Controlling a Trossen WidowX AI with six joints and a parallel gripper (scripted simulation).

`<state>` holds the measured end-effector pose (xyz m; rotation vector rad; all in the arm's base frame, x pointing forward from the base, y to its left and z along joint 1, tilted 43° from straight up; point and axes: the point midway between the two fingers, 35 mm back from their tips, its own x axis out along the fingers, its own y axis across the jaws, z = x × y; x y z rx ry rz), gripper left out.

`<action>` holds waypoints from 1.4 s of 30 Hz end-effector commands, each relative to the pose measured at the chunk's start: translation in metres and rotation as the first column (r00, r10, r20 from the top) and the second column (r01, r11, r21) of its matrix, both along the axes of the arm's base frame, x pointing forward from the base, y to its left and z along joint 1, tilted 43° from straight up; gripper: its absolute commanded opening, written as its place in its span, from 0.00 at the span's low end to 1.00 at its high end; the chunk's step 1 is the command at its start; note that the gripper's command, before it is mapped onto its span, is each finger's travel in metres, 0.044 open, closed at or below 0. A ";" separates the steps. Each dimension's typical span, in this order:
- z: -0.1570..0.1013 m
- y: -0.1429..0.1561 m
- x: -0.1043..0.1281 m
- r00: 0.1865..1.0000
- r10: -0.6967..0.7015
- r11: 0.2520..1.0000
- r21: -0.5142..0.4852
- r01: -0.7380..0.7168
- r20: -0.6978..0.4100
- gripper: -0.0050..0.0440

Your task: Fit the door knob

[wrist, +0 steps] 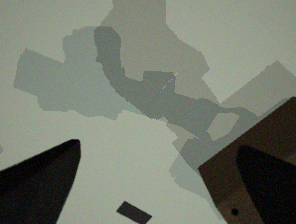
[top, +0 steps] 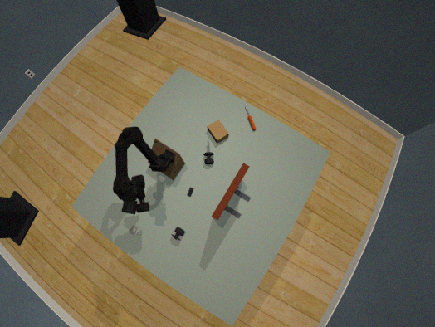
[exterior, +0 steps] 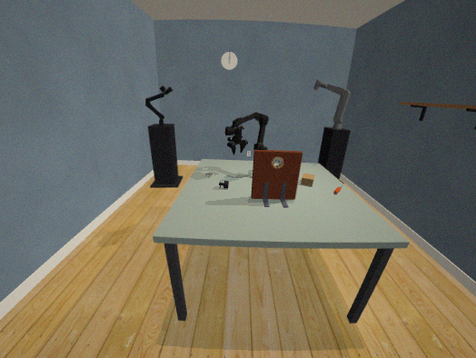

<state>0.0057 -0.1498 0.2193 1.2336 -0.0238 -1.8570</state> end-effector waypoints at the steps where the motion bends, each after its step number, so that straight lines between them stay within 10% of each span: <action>1: 0.000 0.000 0.000 1.000 0.000 1.000 0.000 0.000 0.000 0.92; 20: 0.000 -0.003 0.005 1.000 0.017 1.000 0.001 -0.017 -0.002 1.00; 34: -0.012 -0.020 0.122 0.943 0.328 0.944 -0.016 -0.329 -0.052 1.00; 42: -0.028 0.024 0.208 0.843 0.531 0.841 -0.066 -0.536 -0.085 1.00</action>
